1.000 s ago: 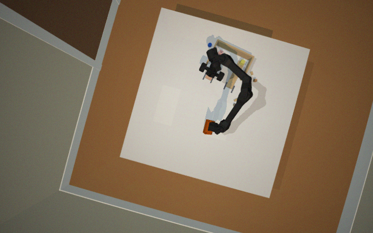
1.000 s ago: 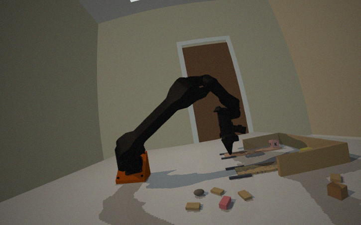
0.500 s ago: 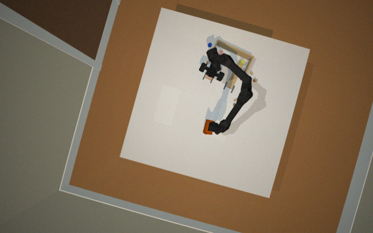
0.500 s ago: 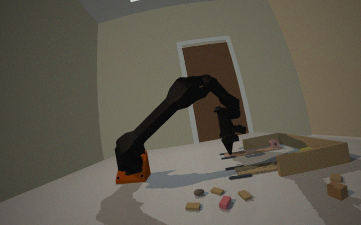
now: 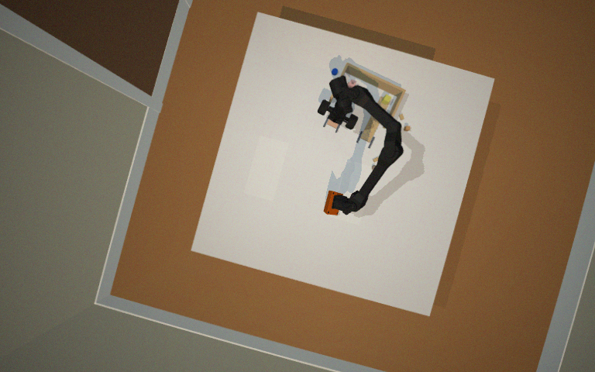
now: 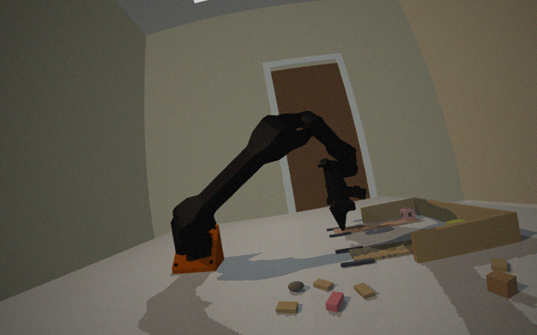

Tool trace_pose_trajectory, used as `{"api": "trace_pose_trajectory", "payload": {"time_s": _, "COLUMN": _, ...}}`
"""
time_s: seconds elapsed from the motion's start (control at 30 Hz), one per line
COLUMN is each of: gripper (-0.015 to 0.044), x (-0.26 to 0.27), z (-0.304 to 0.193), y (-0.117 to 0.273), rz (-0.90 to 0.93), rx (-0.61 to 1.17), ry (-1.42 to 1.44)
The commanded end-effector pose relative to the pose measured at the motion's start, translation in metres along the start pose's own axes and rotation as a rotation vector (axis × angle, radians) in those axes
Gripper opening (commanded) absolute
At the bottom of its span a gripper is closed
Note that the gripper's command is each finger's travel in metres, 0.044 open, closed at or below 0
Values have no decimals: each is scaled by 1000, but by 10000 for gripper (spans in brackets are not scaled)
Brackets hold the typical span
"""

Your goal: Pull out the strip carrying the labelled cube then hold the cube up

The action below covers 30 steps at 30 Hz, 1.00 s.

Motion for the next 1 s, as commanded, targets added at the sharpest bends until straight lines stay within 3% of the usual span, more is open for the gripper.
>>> {"api": "trace_pose_trajectory", "payload": {"time_s": 0.0, "gripper": 0, "x": 0, "z": 1, "y": -3, "rz": -3, "rx": -1, "ry": 2}}
{"api": "trace_pose_trajectory", "payload": {"time_s": 0.97, "gripper": 0, "x": 3, "z": 3, "y": -5, "rz": -3, "rx": -1, "ry": 2}}
Point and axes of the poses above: the point midway between the two fingers, 35 mm back from their tips, its own y axis back along the fingers, its own x axis across the jaws, z = x × y, the point moved 5 cm from there along y, back along the fingers, and after that the axes turned 15 degrees about -y, right-handed, at the moved point
